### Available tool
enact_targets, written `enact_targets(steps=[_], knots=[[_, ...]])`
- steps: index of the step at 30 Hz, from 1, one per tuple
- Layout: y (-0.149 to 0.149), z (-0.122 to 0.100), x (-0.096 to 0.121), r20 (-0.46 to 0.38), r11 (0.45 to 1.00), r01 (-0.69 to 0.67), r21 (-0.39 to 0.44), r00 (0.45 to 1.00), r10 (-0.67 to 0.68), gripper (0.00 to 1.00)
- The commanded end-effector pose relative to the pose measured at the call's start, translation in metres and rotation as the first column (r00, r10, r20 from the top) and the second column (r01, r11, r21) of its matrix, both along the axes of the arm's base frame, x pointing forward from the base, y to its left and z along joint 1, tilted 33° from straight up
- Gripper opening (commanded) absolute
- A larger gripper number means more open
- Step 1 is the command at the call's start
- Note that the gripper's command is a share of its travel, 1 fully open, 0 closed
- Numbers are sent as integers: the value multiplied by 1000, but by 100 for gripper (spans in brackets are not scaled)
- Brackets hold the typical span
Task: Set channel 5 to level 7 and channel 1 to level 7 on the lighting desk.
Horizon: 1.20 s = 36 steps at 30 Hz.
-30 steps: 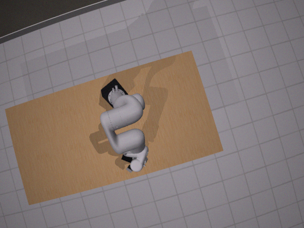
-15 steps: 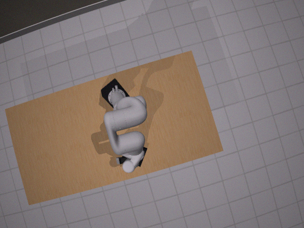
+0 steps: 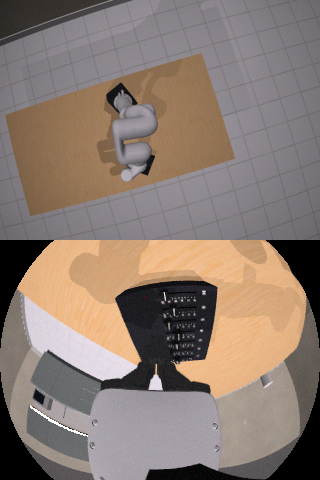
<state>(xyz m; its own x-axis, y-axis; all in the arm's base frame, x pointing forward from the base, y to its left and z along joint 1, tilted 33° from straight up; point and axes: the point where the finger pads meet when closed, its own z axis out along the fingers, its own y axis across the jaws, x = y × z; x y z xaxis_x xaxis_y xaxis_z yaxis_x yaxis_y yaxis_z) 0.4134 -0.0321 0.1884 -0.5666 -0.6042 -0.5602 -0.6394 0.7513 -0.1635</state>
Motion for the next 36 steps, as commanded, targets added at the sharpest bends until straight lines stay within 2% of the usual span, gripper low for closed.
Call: enact_targets(steps=[1,6,8,9,12,15,19,23,25,26,36], knots=[[-9,-1,2,-91,964,235,123,970,-225,0],[-13,-3,2,-184,871,435,229,898,-400,0],[-13,-3,2,-184,871,435,229,898,-400,0],[-13,-3,2,-248,792,543,278,837,-487,0],[-14,-3,2,-304,717,625,309,779,-548,0],[-14,-3,2,-376,614,716,334,698,-610,0],[-14,-3,2,-473,465,818,340,576,-667,0],[-14,-3,2,-564,315,898,308,439,-699,0],[-14,-3,2,-564,315,898,308,439,-699,0],[-14,-3,2,-582,286,912,295,409,-703,0],[-14,-3,2,-582,286,912,295,409,-703,0]])
